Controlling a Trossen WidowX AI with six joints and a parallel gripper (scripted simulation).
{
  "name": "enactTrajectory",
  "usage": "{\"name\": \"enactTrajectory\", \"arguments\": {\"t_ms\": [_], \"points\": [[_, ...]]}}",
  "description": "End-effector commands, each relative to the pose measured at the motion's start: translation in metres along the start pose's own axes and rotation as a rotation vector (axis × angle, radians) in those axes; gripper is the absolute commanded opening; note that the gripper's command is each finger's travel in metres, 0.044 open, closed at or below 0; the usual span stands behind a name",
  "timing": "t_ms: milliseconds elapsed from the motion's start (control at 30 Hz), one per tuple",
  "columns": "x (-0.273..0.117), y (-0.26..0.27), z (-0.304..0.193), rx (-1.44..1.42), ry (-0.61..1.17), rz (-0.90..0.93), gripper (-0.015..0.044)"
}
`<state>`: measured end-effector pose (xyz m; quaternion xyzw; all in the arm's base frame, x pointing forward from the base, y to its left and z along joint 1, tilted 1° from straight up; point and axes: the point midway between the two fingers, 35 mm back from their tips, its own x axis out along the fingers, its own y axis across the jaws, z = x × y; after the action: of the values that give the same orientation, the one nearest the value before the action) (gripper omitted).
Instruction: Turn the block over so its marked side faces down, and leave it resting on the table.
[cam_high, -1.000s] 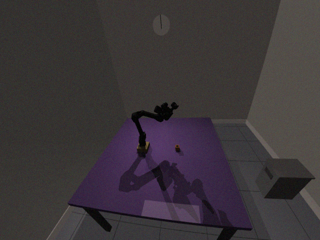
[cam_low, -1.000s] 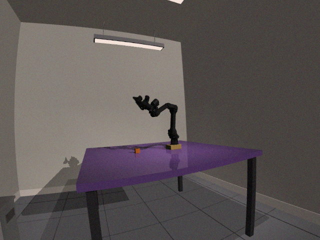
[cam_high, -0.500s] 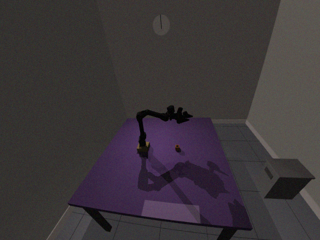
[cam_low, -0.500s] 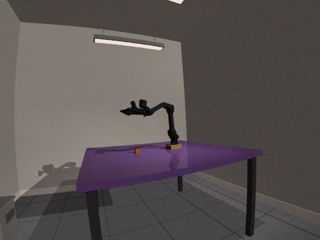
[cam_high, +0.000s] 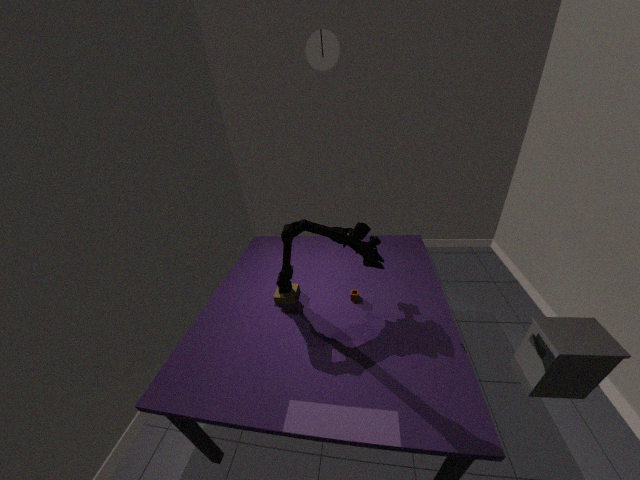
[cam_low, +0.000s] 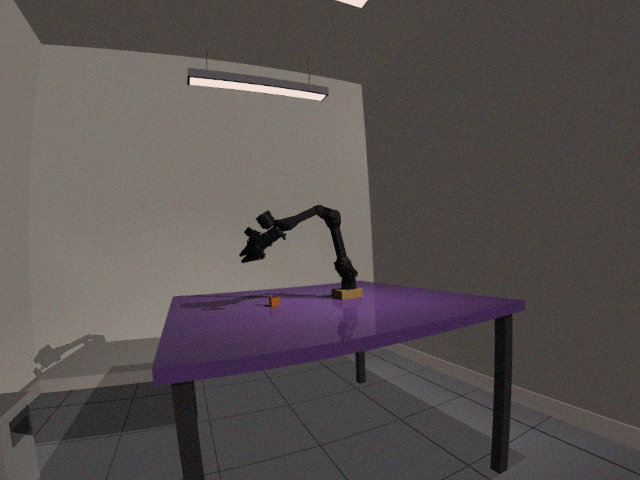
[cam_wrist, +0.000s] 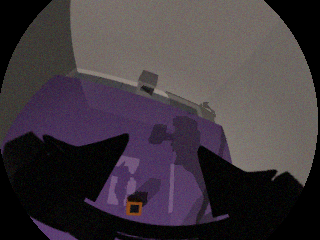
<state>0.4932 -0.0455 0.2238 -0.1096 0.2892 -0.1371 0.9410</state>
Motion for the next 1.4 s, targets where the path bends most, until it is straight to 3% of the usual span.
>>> {"name": "enactTrajectory", "arguments": {"t_ms": [0, 300, 700, 867, 1367], "points": [[0.006, 0.008, -0.084, -0.006, 0.448, 0.16, 0.044], [-0.039, 0.008, -0.155, 0.059, 0.922, 0.301, 0.044], [-0.036, 0.008, -0.153, 0.06, 0.926, 0.302, 0.044], [-0.013, 0.017, -0.177, 0.06, 0.926, 0.302, 0.044], [-0.002, 0.023, -0.194, 0.06, 0.926, 0.302, 0.044]]}}
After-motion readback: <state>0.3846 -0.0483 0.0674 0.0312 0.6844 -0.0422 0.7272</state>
